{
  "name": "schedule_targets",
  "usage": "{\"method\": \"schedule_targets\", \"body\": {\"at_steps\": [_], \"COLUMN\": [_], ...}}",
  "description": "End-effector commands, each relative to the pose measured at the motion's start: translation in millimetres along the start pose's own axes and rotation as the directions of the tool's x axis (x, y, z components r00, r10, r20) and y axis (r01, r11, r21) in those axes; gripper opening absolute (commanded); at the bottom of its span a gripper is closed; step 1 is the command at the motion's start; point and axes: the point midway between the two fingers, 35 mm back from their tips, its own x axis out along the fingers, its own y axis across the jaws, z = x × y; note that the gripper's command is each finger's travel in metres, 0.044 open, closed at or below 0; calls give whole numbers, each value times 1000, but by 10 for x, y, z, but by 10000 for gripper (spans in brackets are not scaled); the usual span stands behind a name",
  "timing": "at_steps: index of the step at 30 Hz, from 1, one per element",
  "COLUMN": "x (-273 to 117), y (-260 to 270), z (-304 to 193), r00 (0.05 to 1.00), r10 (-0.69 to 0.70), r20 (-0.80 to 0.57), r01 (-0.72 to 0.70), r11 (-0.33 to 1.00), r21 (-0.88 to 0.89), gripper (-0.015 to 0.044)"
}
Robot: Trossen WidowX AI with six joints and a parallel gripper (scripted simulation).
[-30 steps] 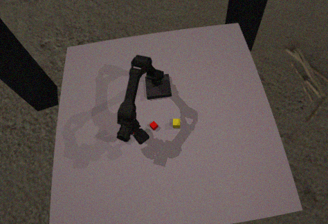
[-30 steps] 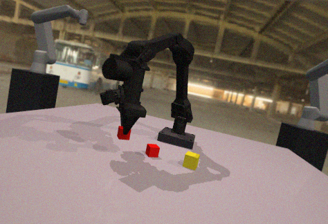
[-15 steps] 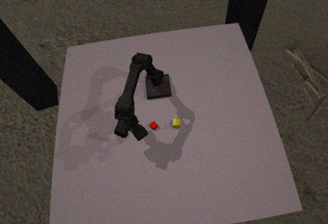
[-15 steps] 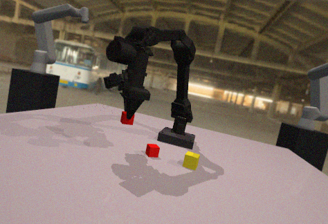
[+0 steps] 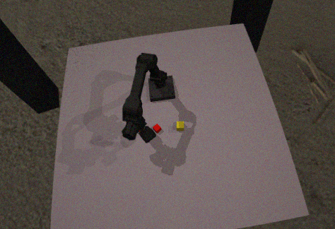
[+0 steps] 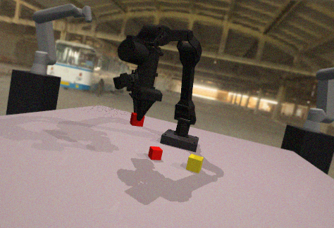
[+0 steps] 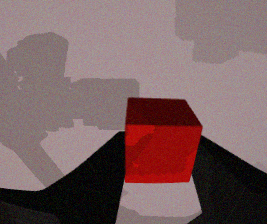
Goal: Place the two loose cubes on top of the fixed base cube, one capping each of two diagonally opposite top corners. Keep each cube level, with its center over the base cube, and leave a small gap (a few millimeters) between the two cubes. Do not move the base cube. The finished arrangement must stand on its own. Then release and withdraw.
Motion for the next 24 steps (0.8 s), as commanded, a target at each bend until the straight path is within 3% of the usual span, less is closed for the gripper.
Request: {"method": "schedule_targets", "body": {"at_steps": [1,24], "x": [-5,98], "y": [93,454], "z": [-118,-757], "r00": [1000,1000], "r10": [8,12], "r20": [3,-2], "r01": [-8,-12], "r11": [1000,1000], "r21": [1,-15], "gripper": [105,105]}}
